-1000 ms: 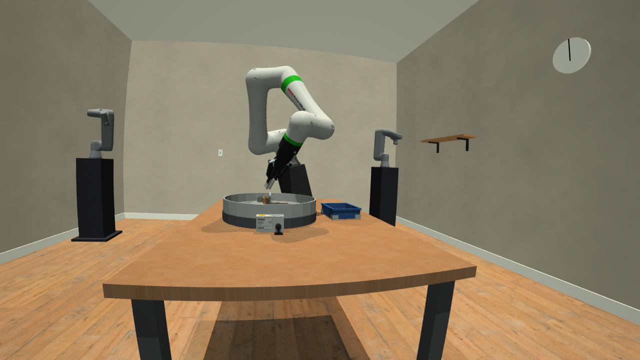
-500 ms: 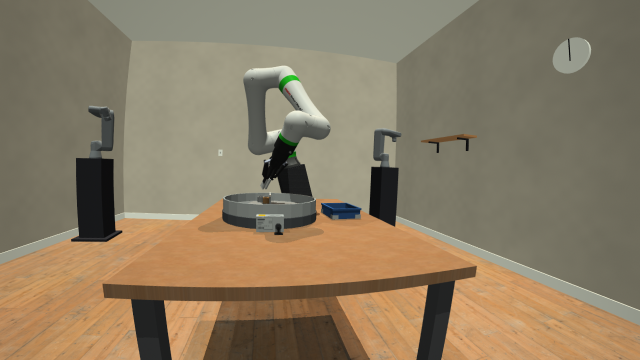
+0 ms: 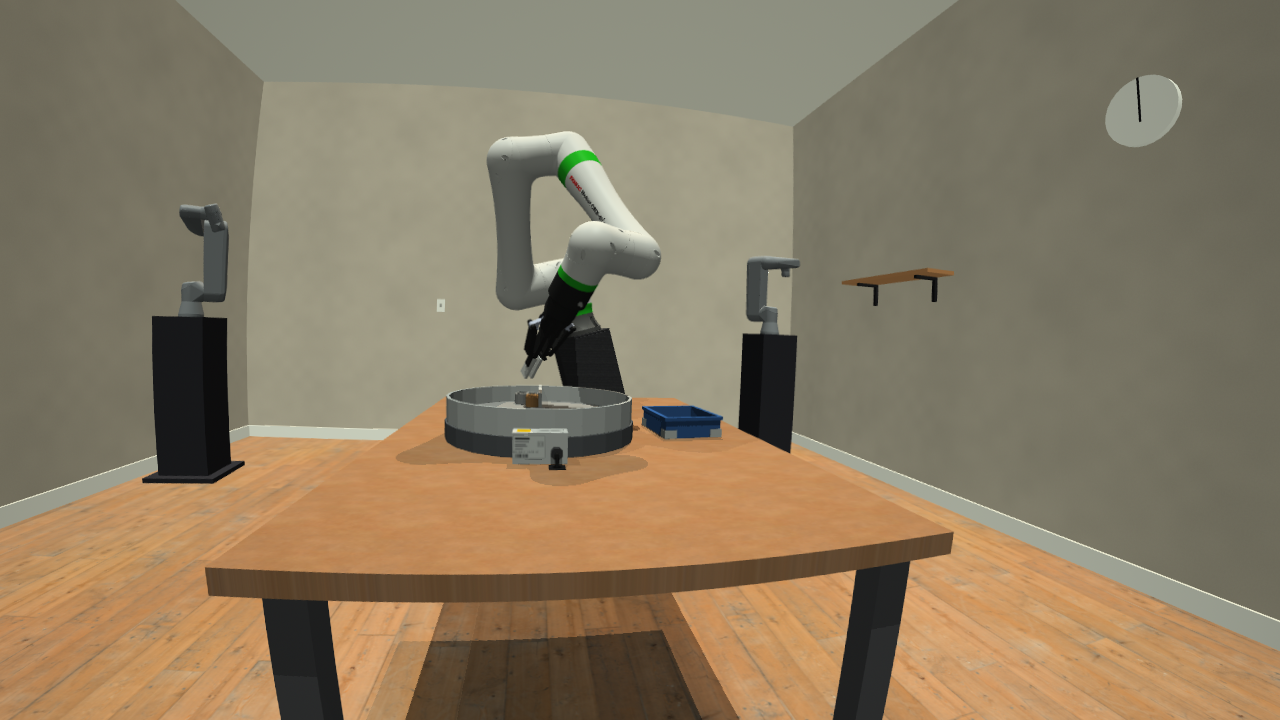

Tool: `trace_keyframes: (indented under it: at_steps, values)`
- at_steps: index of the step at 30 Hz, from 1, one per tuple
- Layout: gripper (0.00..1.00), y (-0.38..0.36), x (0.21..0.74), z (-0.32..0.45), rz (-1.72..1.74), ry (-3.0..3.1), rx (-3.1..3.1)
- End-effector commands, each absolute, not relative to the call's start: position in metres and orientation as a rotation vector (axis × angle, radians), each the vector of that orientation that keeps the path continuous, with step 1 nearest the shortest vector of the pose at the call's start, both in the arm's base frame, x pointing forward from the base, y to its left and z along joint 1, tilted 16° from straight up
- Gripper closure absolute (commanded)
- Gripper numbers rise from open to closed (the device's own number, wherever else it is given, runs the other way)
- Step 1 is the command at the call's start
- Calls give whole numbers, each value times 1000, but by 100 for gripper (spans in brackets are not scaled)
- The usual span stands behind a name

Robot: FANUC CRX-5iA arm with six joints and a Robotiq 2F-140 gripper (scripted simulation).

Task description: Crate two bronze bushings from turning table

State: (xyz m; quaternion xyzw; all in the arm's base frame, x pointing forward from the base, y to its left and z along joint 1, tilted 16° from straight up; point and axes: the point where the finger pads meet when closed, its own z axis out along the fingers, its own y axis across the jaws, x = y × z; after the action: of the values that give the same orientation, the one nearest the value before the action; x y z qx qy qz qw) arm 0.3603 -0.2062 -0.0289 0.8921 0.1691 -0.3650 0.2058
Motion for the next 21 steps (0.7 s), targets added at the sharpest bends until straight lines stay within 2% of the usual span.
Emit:
trace_keyframes:
  at_steps: [1, 21]
  values:
    - [94, -206, 360, -29, -1017, 471, 2486]
    - [94, -207, 363, -28, -1016, 471, 2487]
